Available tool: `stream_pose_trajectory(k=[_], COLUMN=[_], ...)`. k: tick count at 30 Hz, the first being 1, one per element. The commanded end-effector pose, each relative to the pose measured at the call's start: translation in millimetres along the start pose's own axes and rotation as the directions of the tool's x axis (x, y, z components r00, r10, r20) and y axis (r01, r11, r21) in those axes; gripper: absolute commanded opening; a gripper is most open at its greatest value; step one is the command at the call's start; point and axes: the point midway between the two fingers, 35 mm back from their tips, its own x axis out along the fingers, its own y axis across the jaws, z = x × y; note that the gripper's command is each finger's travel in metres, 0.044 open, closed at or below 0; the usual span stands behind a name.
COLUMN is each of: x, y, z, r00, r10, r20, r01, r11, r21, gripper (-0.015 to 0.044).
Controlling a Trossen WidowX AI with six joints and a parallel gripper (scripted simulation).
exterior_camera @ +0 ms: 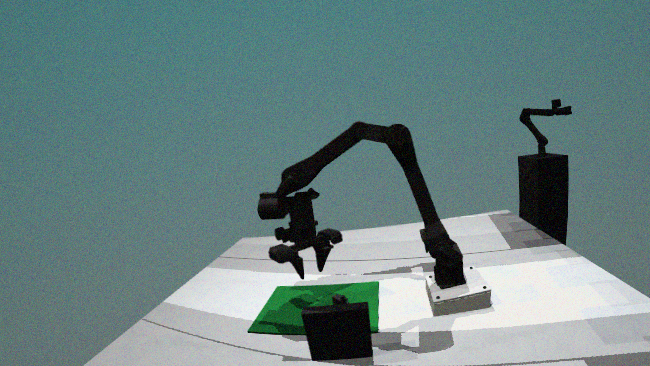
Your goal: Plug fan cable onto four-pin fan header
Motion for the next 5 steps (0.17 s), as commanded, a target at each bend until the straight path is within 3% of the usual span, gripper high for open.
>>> stream_pose_trajectory(k=[1,5], x=[3.2,3.2], y=[-6.6,-6.6], z=[29.2,29.2], r00=[1.000,1.000], r10=[-0.005,-0.005], r20=[-0.010,-0.010], r01=[0.005,0.005], r11=[1.000,1.000], r21=[-0.004,-0.004], gripper=[0.0260,0.0260])
